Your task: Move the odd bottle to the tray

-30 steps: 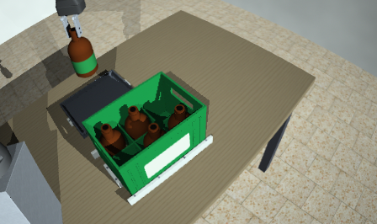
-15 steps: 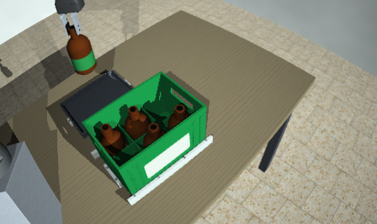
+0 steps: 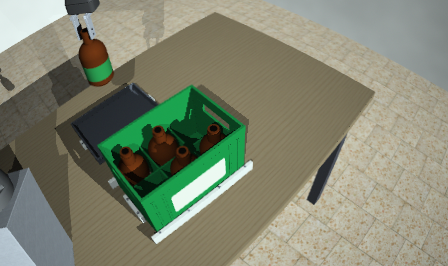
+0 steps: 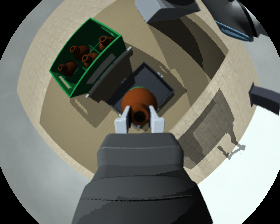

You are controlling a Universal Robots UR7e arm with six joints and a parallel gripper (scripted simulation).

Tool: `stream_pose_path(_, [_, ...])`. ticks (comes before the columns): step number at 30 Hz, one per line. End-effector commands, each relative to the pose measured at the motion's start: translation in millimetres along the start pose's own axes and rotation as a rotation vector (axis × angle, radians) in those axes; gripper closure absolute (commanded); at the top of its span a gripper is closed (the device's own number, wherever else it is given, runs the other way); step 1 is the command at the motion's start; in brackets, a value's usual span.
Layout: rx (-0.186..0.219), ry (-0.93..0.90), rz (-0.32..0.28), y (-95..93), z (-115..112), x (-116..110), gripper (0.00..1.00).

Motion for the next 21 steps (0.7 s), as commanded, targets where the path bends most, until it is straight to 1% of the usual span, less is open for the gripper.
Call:
stream_pose_path(1, [0.001, 0.0, -0.001, 0.4, 0.7, -2.8, 1.0])
stream_pose_path(21, [0.001, 0.0, -0.001, 0.4, 2.8, -8.4, 1.0])
Point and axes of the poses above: the point where the finger pads meet when closed, its own y axis back along the fingers, its own z axis across the jaws, x = y × z, the point moved 6 cm from there along y, back along the fingers, and after that the axes turned 14 degrees about y, right-handed, at the moved point
